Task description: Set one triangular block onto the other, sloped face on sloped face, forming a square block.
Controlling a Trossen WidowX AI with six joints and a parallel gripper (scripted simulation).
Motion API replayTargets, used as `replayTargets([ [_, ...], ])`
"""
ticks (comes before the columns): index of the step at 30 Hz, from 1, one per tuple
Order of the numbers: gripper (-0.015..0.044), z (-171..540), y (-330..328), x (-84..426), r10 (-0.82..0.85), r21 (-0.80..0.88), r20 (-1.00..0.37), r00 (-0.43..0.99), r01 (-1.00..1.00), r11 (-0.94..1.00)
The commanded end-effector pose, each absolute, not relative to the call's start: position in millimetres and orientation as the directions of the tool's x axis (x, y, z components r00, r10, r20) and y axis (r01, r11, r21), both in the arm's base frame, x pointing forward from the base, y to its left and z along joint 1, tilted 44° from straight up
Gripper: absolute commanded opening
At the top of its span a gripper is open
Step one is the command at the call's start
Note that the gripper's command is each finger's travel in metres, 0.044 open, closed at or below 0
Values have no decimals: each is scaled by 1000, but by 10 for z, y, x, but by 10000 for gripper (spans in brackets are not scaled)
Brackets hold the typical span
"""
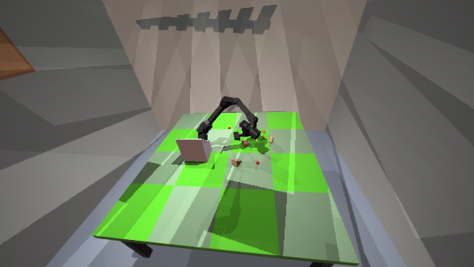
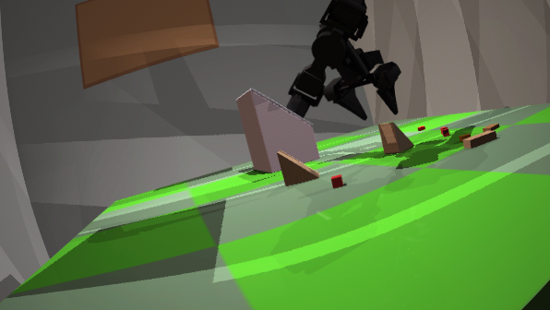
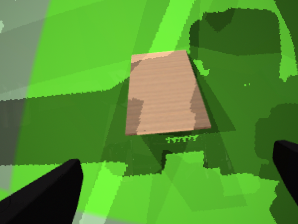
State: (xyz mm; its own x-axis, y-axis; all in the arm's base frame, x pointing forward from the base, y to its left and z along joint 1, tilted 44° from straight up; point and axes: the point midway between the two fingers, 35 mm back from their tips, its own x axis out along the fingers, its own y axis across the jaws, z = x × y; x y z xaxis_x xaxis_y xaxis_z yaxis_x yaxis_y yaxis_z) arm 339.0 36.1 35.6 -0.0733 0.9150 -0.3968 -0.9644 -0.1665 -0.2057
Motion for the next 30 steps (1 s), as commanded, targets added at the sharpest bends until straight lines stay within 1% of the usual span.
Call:
replayTargets([
  [1,440,328,423,3384,916,-202,-396,-72,-966,-163],
  [30,440,147,862,3353,916,-203,-394,-70,-966,-161],
])
